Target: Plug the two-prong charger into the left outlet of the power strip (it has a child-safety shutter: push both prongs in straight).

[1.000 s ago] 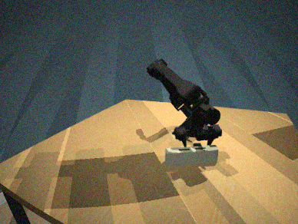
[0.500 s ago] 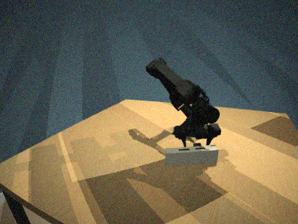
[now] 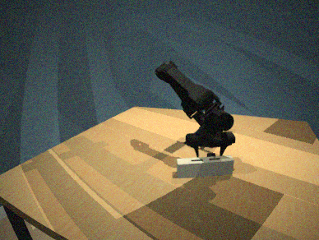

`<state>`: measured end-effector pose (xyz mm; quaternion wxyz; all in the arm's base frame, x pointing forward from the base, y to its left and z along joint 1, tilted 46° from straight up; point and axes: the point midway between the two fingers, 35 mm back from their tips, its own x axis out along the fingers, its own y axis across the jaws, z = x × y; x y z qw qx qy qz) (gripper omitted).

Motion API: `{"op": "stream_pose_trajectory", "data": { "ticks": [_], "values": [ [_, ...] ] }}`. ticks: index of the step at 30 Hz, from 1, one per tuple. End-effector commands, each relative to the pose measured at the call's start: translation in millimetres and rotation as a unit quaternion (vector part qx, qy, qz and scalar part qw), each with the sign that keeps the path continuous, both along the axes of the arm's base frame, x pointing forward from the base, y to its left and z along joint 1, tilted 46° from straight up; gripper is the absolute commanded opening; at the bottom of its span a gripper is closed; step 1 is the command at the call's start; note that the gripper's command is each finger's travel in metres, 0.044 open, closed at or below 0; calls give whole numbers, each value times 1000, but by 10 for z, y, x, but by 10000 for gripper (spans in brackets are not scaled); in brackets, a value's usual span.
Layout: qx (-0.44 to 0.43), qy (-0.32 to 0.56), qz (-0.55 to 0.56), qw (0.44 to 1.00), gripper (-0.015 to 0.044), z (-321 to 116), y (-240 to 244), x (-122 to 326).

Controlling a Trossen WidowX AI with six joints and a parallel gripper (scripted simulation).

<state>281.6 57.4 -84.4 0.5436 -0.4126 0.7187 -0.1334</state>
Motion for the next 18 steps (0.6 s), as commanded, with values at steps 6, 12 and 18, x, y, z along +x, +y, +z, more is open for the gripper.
{"op": "stream_pose_trajectory", "data": {
  "ticks": [6,12,18],
  "values": [
    [3,-4,-2,1000,440,34,-17,-74],
    [3,-3,-2,1000,440,51,-37,-130],
    [2,-3,-2,1000,440,67,-58,-186]
  ]
}}
